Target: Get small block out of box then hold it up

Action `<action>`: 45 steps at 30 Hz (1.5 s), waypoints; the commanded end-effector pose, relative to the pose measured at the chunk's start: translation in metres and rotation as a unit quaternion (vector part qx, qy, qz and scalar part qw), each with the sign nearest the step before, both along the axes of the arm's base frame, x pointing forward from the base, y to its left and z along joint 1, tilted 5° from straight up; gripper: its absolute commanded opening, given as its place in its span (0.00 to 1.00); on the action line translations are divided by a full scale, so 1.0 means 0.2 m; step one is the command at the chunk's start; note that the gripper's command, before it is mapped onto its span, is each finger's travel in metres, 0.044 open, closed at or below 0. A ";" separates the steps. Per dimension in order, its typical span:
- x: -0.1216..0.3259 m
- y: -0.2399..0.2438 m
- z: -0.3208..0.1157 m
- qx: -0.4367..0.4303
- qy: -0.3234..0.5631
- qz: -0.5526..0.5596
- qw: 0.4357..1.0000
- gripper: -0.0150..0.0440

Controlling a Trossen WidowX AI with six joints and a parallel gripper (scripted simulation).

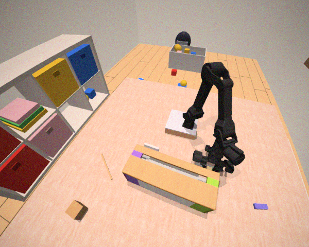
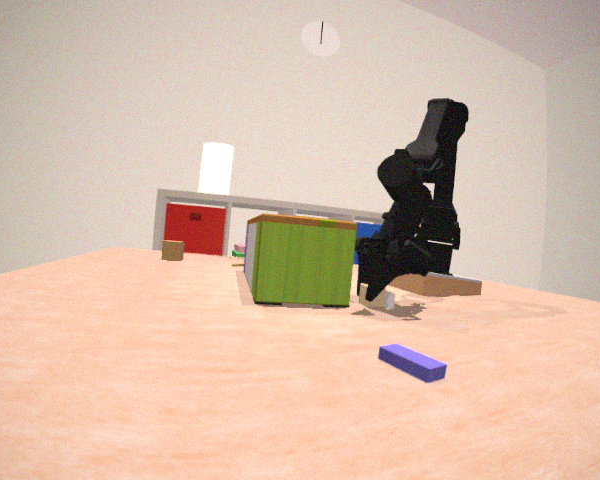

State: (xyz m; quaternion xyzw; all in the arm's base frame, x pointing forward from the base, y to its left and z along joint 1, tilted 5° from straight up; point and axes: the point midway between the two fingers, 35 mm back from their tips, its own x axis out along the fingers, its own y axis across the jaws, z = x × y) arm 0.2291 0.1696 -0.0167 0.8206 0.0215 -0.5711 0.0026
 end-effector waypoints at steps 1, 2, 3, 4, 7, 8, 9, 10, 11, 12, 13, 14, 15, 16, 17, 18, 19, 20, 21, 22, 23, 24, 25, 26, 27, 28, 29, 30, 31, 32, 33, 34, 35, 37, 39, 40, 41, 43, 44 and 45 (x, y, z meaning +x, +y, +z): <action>0.00 0.00 -0.01 0.000 0.001 -0.003 1.000 0.36; 0.00 0.00 -0.01 0.000 0.001 -0.003 1.000 0.35; 0.00 0.00 -0.01 0.000 0.001 -0.003 1.000 0.34; 0.00 0.00 0.00 0.000 0.001 -0.003 1.000 0.29; 0.01 0.00 0.07 0.000 0.001 -0.002 1.000 0.25; 0.01 0.00 0.10 0.000 0.001 -0.002 1.000 0.25; 0.02 0.00 0.13 0.000 0.001 -0.001 1.000 0.25; 0.02 0.00 0.16 0.000 0.000 -0.001 1.000 0.25; 0.02 0.00 0.20 0.000 0.000 -0.001 1.000 0.25; 0.02 0.00 0.23 0.000 0.000 -0.001 1.000 0.25; 0.02 0.00 0.26 0.000 0.000 0.000 1.000 0.25; 0.02 0.00 0.29 0.000 0.000 0.000 1.000 0.25; 0.02 0.00 0.31 0.000 0.000 0.000 1.000 0.25; 0.02 0.00 0.31 0.000 0.000 0.000 1.000 0.25; 0.02 0.00 0.31 0.000 0.000 0.000 1.000 0.25; 0.02 0.00 0.31 0.000 0.000 0.000 1.000 0.25; 0.02 0.00 0.31 0.000 0.000 0.002 1.000 0.25; 0.02 -0.01 0.33 0.001 0.000 0.009 1.000 0.25; 0.02 -0.01 0.35 0.002 -0.001 0.021 1.000 0.25; 0.02 -0.01 0.37 0.003 -0.001 0.035 0.999 0.25; 0.02 -0.01 0.40 0.004 -0.002 0.049 0.999 0.25; 0.02 -0.01 0.42 0.005 -0.003 0.063 0.998 0.25; 0.02 -0.01 0.45 0.006 -0.005 0.078 0.997 0.25; 0.02 -0.01 0.47 0.007 -0.006 0.092 0.996 0.25; 0.02 -0.02 0.50 0.008 -0.008 0.106 0.994 0.25; 0.01 -0.02 0.52 0.009 -0.010 0.121 0.993 0.25; 0.01 -0.02 0.55 0.009 -0.013 0.135 0.991 0.25; 0.01 -0.03 0.58 0.010 -0.015 0.149 0.989 0.25; 0.00 -0.03 0.60 0.011 -0.018 0.164 0.986 0.25; 0.00 -0.03 0.63 0.012 -0.021 0.178 0.984 0.25; -0.01 -0.04 0.65 0.012 -0.025 0.192 0.981 0.25; -0.01 -0.04 0.68 0.013 -0.028 0.207 0.978 0.25; -0.02 -0.05 0.70 0.013 -0.032 0.221 0.975 0.25; -0.03 -0.06 0.75 0.014 -0.040 0.249 0.968 0.25; -0.04 -0.07 0.80 0.014 -0.048 0.274 0.960 0.25; -0.05 -0.07 0.81 0.014 -0.050 0.281 0.958 0.25; -0.05 -0.07 0.81 0.014 -0.051 0.283 0.958 0.25; -0.05 -0.07 0.81 0.014 -0.051 0.283 0.958 0.25; -0.05 -0.07 0.81 0.014 -0.051 0.283 0.958 0.25; -0.05 -0.07 0.81 0.014 -0.051 0.283 0.958 0.25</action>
